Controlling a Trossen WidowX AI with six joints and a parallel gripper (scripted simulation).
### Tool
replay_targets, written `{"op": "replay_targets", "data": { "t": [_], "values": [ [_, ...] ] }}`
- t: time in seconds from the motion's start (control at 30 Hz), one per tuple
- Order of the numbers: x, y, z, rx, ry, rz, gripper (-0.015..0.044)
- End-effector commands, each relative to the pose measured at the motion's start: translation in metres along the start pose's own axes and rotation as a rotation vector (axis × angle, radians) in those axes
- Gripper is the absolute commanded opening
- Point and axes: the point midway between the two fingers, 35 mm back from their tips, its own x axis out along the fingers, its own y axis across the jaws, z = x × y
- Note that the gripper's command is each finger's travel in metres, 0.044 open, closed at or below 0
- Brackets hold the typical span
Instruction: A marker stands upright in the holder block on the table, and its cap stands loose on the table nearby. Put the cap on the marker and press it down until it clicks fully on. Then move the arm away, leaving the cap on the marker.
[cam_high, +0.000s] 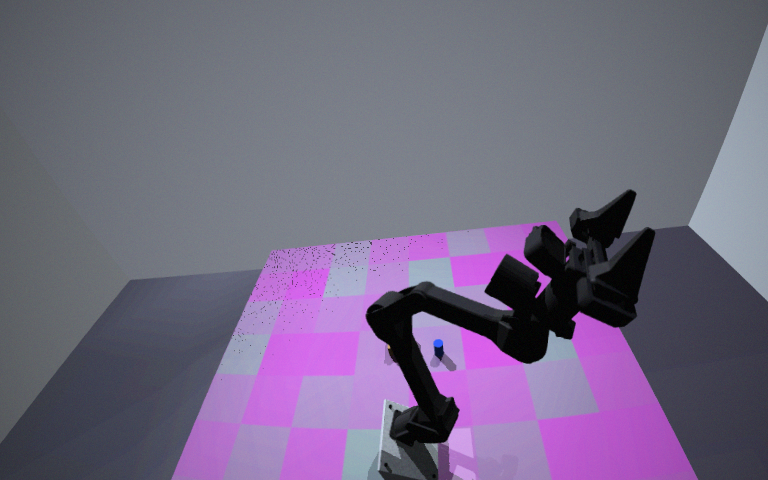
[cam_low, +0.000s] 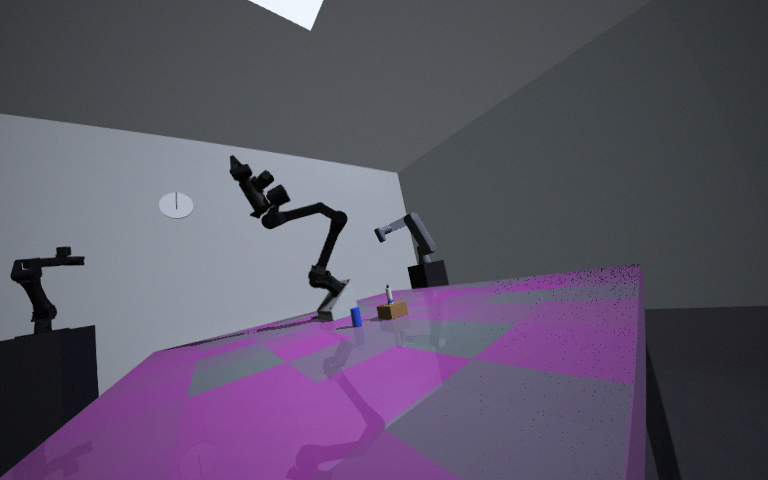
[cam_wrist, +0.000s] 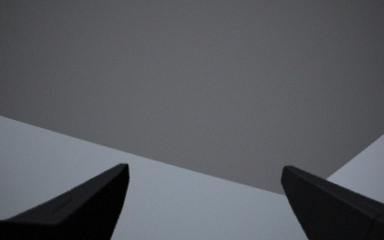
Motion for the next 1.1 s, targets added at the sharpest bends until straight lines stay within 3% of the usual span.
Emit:
{"op": "replay_targets", "data": {
  "t": [0.0, 0.17, 0.47, 0.77, 1.07],
  "values": [
    [0.0, -0.001, -0.002, 0.001, 0.006, -0.002, 0.0374],
    [-0.004, -0.022, -0.055, 0.054, 0.183, -0.064, 0.0243],
    [-0.05, -0.033, -0.185, 0.228, 0.64, -0.201, 0.0237],
    [-0.148, 0.024, -0.286, 0.392, 1.155, -0.214, 0.0237],
    [-0.265, 0.122, -0.31, 0.495, 1.644, -0.064, 0.0237]
  ]
}}
